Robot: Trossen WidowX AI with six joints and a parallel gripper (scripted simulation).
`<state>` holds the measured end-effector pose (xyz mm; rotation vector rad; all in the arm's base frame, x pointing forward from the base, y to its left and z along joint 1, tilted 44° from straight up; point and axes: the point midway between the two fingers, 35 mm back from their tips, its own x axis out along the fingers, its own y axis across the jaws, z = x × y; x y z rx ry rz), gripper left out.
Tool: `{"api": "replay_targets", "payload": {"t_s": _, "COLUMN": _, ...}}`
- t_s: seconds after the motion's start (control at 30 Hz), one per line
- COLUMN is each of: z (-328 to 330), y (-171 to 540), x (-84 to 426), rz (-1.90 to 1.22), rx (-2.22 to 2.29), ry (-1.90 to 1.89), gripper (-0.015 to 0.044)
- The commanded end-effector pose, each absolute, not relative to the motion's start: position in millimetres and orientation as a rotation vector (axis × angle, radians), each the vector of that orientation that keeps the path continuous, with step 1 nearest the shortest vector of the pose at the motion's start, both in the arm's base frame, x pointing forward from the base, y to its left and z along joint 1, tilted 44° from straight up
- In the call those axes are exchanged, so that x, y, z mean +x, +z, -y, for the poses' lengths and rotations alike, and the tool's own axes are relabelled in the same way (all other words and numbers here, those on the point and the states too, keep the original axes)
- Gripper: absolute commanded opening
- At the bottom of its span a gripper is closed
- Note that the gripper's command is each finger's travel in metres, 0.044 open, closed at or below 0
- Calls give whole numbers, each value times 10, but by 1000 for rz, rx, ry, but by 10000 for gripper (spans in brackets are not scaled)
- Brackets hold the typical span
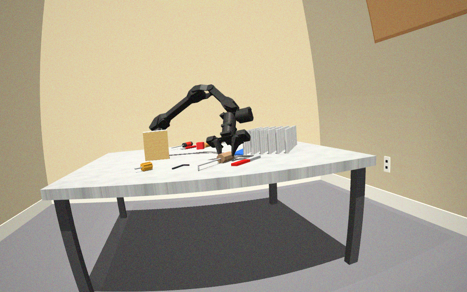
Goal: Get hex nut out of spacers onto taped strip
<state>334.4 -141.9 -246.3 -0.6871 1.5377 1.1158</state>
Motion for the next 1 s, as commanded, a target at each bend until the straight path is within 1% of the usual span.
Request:
{"api": "replay_targets", "payload": {"t_s": 0.0, "z": 1372, "y": -2514, "x": 3305, "rz": -1543, "rx": -676, "ry": 1120, "gripper": 280}}
{"api": "replay_targets", "payload": {"t_s": 0.07, "z": 1372, "y": -2514, "x": 3305, "rz": -1543, "rx": -676, "ry": 1120, "gripper": 228}}
{"api": "replay_targets", "payload": {"t_s": 0.43, "z": 1372, "y": -2514, "x": 3305, "rz": -1543, "rx": -676, "ry": 1120, "gripper": 154}}
{"api": "replay_targets", "payload": {"t_s": 0.63, "z": 1602, "y": -2300, "x": 3406, "rz": -1543, "rx": -679, "ry": 1118, "gripper": 0}}
{"api": "replay_targets", "payload": {"t_s": 0.97, "z": 2119, "y": -1757, "x": 3524, "rz": -1545, "rx": -684, "ry": 1116, "gripper": 0}}
